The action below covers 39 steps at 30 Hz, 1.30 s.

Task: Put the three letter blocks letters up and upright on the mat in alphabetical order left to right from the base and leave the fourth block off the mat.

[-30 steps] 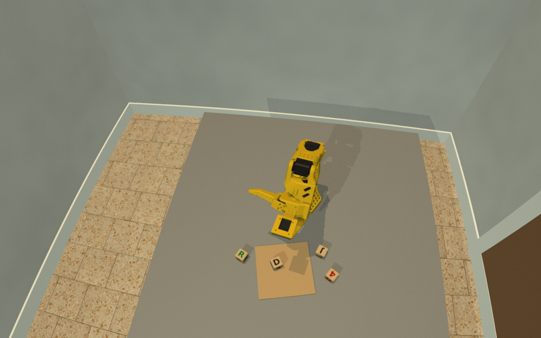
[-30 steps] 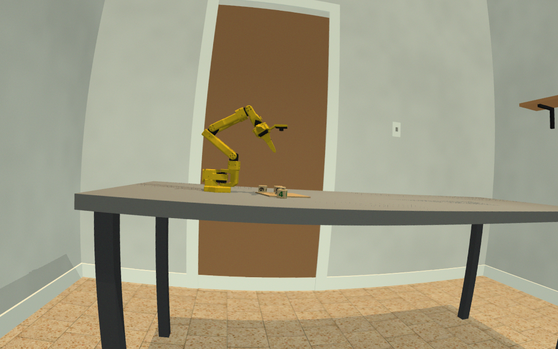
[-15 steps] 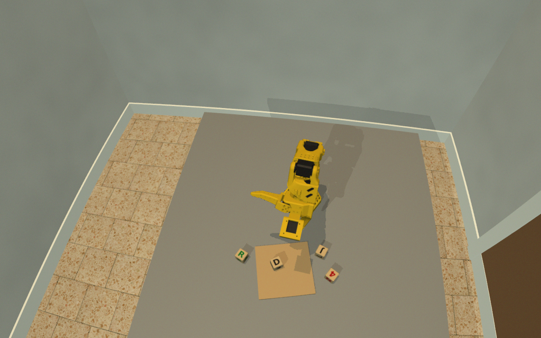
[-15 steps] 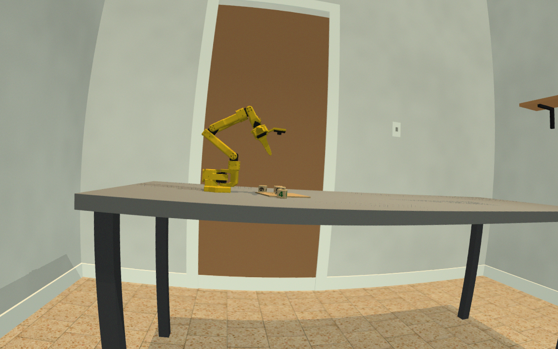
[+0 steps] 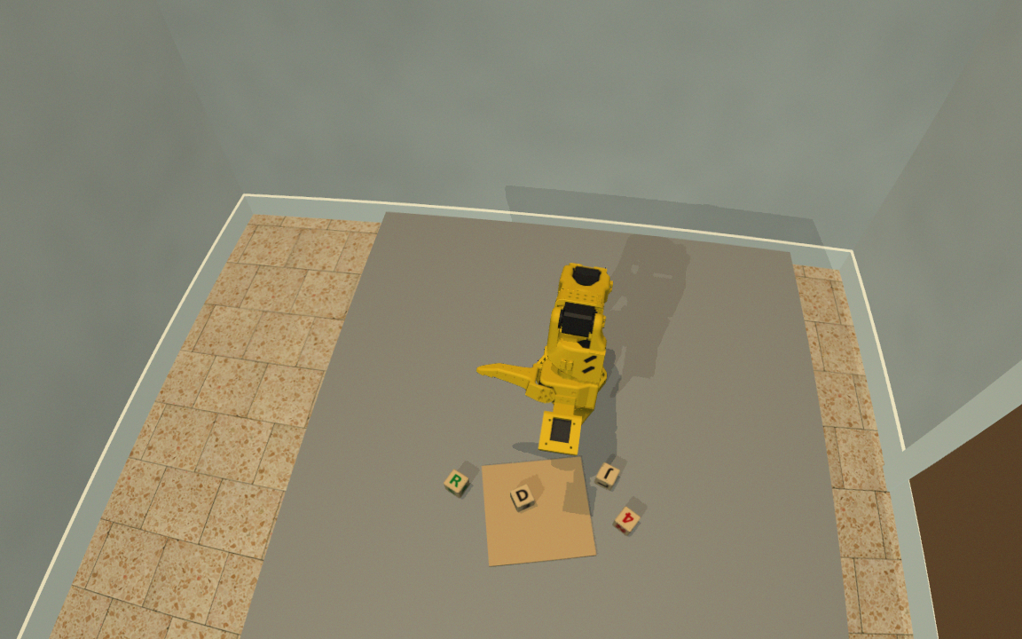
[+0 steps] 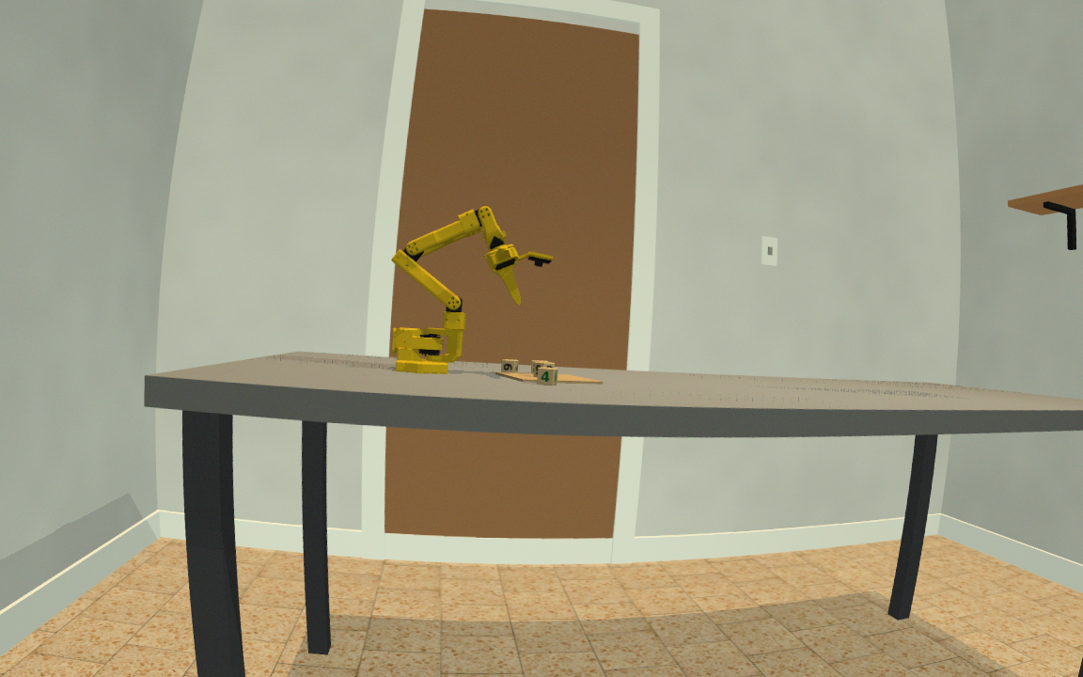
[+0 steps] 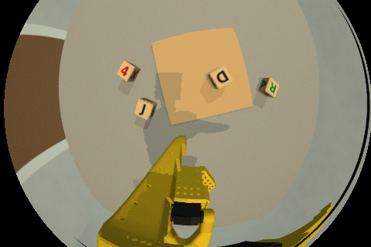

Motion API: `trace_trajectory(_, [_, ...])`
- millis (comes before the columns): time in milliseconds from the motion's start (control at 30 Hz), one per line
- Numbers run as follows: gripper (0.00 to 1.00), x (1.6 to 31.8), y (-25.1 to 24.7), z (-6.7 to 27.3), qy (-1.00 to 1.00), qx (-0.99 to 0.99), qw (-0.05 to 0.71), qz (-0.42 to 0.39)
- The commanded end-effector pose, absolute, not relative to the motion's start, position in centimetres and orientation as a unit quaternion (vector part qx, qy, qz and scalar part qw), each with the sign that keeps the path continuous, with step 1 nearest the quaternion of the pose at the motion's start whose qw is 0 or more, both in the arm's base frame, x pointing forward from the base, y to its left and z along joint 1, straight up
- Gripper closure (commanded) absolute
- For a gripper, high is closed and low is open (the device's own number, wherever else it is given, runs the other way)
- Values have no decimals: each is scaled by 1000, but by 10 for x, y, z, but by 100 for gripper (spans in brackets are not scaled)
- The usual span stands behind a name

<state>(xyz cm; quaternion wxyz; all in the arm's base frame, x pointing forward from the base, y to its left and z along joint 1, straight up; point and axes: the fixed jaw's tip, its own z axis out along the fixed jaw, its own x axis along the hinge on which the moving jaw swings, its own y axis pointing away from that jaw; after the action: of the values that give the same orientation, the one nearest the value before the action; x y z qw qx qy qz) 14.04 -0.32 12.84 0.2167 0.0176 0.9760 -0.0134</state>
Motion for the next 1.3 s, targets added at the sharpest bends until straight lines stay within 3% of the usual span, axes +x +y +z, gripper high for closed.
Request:
trace_trajectory(0, [0, 138, 0, 131, 976, 0, 219, -13])
trace_trajectory(367, [4, 142, 4, 132, 978, -15, 207, -8])
trace_trajectory(500, [14, 153, 18, 132, 983, -47, 179, 3])
trace_trajectory(667, [34, 173, 49, 126, 986, -110, 126, 15])
trace_trajectory(733, [34, 173, 49, 126, 986, -110, 126, 15])
trace_trajectory(1000, [62, 189, 104, 98, 979, -199, 49, 13])
trace_trajectory(1267, [68, 189, 116, 89, 975, -217, 34, 10])
